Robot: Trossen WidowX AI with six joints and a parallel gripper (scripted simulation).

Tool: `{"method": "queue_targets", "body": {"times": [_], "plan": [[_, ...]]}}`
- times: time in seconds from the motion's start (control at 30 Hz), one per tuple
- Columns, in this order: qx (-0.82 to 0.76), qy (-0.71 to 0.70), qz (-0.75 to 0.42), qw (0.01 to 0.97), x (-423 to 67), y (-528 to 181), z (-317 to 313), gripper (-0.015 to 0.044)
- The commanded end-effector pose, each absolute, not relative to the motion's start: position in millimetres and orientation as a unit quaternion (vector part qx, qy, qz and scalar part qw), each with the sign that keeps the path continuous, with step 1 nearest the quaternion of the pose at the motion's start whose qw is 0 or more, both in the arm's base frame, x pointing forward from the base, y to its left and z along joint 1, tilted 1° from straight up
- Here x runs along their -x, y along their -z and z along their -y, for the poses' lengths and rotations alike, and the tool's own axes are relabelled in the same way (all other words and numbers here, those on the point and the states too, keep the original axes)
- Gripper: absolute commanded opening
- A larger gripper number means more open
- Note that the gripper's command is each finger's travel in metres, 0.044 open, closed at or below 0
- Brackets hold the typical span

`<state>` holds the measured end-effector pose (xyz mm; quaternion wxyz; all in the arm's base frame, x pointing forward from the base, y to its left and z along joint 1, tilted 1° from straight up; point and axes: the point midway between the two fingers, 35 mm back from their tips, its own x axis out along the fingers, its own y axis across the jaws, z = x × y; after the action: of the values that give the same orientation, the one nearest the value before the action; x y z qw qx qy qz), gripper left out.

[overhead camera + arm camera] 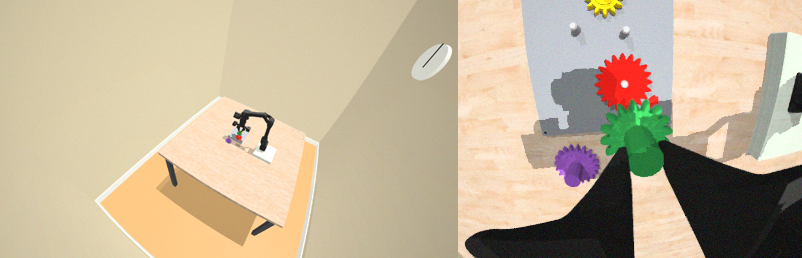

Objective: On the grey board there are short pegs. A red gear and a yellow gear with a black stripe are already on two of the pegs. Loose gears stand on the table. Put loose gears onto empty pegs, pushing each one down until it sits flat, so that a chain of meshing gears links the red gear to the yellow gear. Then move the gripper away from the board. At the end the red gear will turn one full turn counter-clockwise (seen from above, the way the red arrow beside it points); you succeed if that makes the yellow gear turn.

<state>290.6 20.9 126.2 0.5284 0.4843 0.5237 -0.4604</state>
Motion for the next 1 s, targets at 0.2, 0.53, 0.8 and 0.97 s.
{"method": "queue_targets", "body": {"times": [0.2,0.53,0.8,0.97], "plan": [[-0.481,0.458,-0.528,0.530,-293.1,-117.0,0.1,0.0000],[-0.479,0.457,-0.527,0.532,-294.2,-109.1,22.4,0.0000],[-0.477,0.457,-0.528,0.534,-293.7,-102.9,39.8,0.0000],[-0.475,0.456,-0.529,0.536,-292.8,-99.0,50.4,0.0000]]}}
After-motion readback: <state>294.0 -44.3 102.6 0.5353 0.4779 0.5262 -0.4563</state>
